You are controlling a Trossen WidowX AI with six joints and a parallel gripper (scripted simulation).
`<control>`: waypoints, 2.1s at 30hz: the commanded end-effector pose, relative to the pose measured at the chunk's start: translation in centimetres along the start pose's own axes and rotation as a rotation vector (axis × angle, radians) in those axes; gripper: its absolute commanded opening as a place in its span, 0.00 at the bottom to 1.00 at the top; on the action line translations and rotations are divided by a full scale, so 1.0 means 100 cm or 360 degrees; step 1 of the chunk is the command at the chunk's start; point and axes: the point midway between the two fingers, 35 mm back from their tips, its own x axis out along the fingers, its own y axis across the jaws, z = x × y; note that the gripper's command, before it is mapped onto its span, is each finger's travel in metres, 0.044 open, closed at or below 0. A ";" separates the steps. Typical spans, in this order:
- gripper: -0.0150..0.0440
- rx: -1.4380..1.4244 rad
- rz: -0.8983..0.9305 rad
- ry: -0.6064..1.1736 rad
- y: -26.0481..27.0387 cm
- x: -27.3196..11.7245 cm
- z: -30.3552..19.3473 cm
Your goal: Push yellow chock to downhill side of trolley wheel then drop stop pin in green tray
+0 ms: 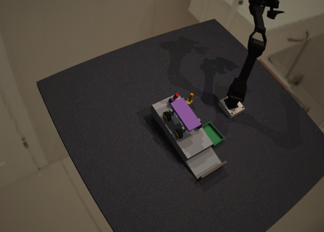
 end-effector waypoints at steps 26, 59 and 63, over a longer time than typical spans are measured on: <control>0.58 -0.2665 0.1856 0.0888 -0.044 -0.316 -0.114; 0.58 -0.2749 0.5788 -0.1485 -0.310 -0.548 0.066; 0.58 -0.2026 0.6179 -0.2261 -0.345 -0.545 0.100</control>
